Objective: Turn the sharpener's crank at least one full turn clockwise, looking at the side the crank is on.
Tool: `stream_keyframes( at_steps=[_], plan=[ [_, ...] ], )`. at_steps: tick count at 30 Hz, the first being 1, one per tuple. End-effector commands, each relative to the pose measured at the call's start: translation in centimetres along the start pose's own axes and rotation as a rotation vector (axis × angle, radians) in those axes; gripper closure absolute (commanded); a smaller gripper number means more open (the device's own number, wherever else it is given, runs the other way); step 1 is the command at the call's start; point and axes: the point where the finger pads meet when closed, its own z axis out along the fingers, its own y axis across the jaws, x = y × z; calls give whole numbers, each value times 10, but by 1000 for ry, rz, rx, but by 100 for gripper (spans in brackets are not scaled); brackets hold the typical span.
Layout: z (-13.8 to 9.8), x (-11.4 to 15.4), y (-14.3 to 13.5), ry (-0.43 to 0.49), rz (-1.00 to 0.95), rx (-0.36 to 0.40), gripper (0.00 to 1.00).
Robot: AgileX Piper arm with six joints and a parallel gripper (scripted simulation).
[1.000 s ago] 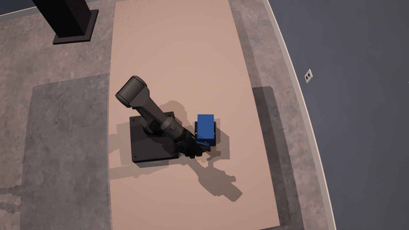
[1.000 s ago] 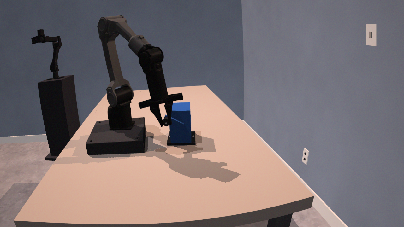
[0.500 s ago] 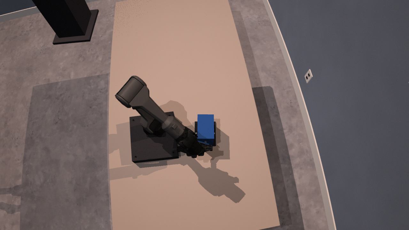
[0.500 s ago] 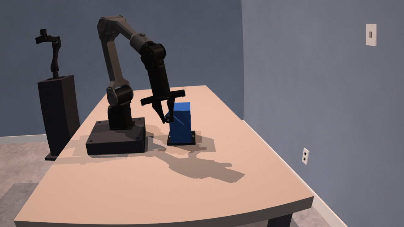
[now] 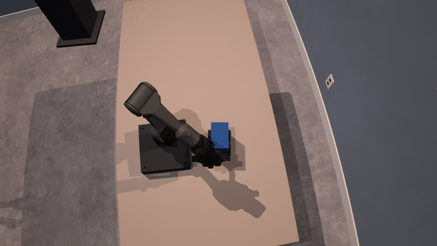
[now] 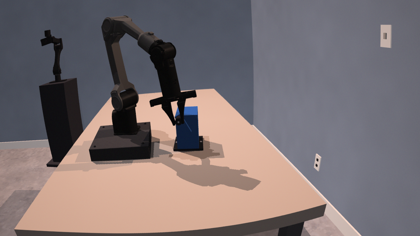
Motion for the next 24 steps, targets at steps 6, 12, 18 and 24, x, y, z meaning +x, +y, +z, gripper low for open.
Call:
stream_keyframes(
  at_steps=[6, 12, 18, 24],
  plan=[
    [-2, 0, 8, -1, -1, -2, 80],
    [-2, 0, 12, -1, -1, -2, 80],
    [-2, 0, 19, -1, -1, -2, 80],
    [-1, 0, 25, -1, -1, -3, 80]
  ],
)
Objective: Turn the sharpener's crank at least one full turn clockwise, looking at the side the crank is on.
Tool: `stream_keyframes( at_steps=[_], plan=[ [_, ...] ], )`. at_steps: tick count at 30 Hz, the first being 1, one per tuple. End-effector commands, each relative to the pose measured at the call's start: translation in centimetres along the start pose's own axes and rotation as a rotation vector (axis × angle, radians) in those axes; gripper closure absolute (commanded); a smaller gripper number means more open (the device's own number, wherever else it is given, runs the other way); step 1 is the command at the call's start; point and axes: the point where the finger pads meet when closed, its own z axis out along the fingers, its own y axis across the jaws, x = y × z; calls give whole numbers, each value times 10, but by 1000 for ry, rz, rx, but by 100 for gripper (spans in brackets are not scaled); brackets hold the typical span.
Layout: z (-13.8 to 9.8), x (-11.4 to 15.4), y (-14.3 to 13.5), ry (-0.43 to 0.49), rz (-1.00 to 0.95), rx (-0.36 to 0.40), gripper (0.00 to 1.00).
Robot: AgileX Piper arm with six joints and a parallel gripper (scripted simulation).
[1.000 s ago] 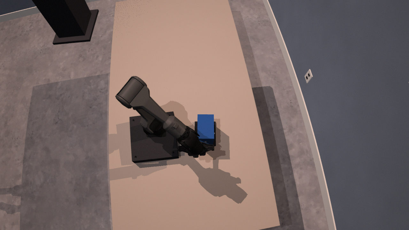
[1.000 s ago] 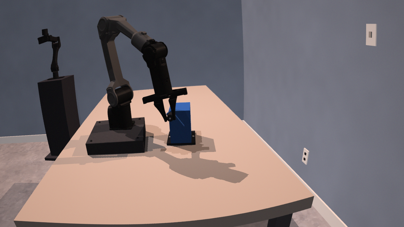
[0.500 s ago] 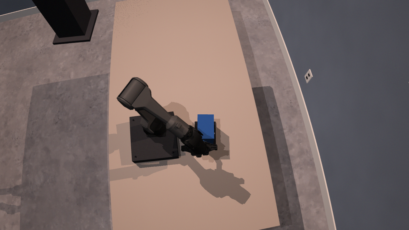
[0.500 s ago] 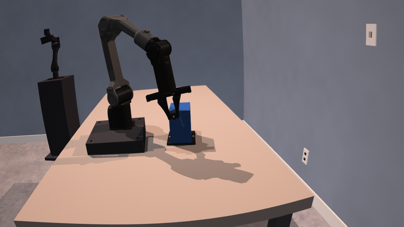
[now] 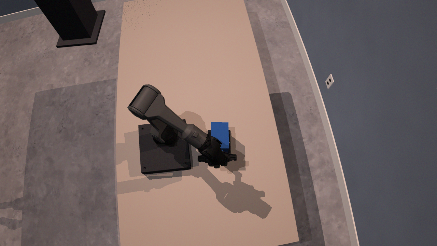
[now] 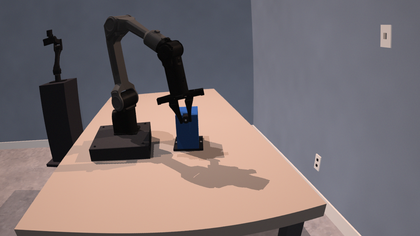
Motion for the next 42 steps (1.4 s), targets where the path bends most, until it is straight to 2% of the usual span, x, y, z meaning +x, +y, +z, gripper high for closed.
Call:
stream_keyframes(
  at_steps=[1, 8, 22, 23, 42],
  plan=[
    [0, 0, 1, -1, -1, -2, 80],
    [2, 0, 9, -2, -1, -3, 80],
    [1, 0, 6, -1, -1, -2, 80],
    [1, 0, 6, -1, -1, -2, 31],
    [1, 0, 6, -1, -1, -2, 31]
  ],
)
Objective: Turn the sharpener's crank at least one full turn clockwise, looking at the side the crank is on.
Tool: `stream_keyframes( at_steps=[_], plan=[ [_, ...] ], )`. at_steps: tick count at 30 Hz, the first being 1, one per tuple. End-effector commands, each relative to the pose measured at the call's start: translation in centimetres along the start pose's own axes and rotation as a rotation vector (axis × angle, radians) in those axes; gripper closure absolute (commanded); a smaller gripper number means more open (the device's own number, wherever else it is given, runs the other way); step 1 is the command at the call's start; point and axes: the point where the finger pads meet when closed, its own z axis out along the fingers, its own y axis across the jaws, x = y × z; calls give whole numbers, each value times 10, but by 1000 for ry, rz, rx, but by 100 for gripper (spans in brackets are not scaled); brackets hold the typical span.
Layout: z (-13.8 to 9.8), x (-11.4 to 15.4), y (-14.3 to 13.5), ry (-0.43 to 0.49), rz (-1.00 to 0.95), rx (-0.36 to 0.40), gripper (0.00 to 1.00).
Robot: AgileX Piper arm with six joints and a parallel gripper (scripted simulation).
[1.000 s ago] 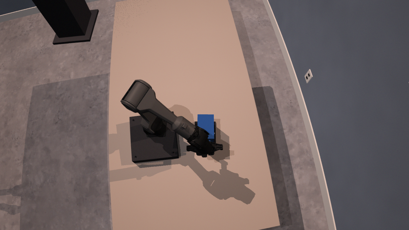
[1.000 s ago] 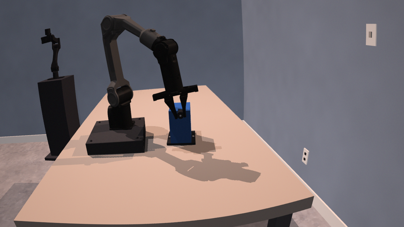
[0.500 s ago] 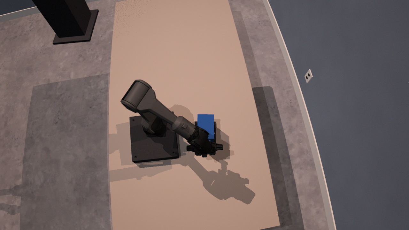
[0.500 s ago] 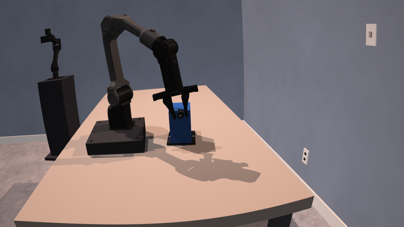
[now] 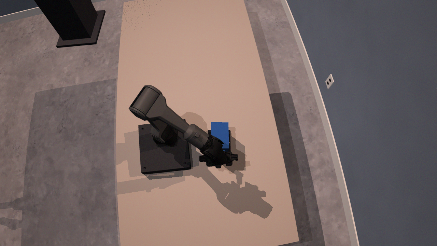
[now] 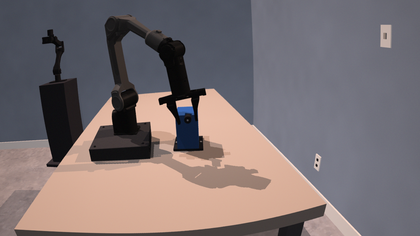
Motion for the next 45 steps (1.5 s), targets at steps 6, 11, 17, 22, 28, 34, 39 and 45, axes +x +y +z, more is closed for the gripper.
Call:
stream_keyframes(
  at_steps=[6, 11, 17, 22, 28, 34, 39, 45],
  plan=[
    [0, 0, 0, 0, 0, -1, 31],
    [-7, -1, 1, -3, -1, -5, 31],
    [-23, -1, 1, -3, 0, -4, 31],
    [-36, -1, 1, -3, 0, -4, 31],
    [-47, -1, 1, -3, 0, -4, 31],
    [-63, -1, 1, -3, 0, -4, 31],
    [-76, -1, 1, -3, 0, -4, 31],
    [-80, 0, 0, 0, 0, -1, 31]
  ],
)
